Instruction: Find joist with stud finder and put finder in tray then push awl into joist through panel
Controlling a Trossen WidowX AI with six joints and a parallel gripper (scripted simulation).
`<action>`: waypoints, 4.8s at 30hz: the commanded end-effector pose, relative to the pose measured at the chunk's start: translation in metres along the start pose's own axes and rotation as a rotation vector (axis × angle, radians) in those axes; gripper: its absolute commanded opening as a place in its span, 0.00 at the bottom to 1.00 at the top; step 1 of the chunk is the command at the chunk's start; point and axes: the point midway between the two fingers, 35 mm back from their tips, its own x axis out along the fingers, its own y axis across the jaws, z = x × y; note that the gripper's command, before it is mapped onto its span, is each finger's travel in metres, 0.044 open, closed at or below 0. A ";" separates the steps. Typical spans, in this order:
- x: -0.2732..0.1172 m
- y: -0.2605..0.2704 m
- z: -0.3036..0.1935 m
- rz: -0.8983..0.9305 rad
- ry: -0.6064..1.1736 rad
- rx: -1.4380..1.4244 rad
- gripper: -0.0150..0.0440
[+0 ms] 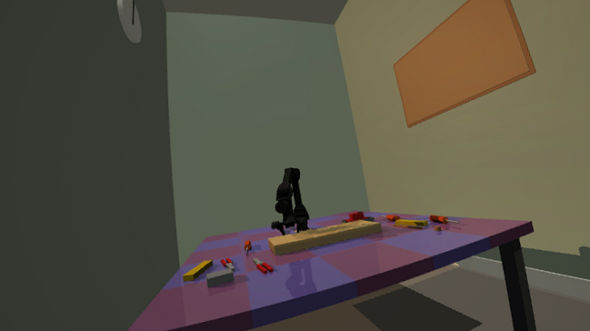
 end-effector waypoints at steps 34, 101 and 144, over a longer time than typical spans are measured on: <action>-0.097 -0.001 -0.002 -0.004 0.002 0.003 0.25; -0.165 0.252 0.042 0.000 -0.825 -0.231 0.25; -0.165 0.301 0.021 0.127 -0.954 -0.235 0.25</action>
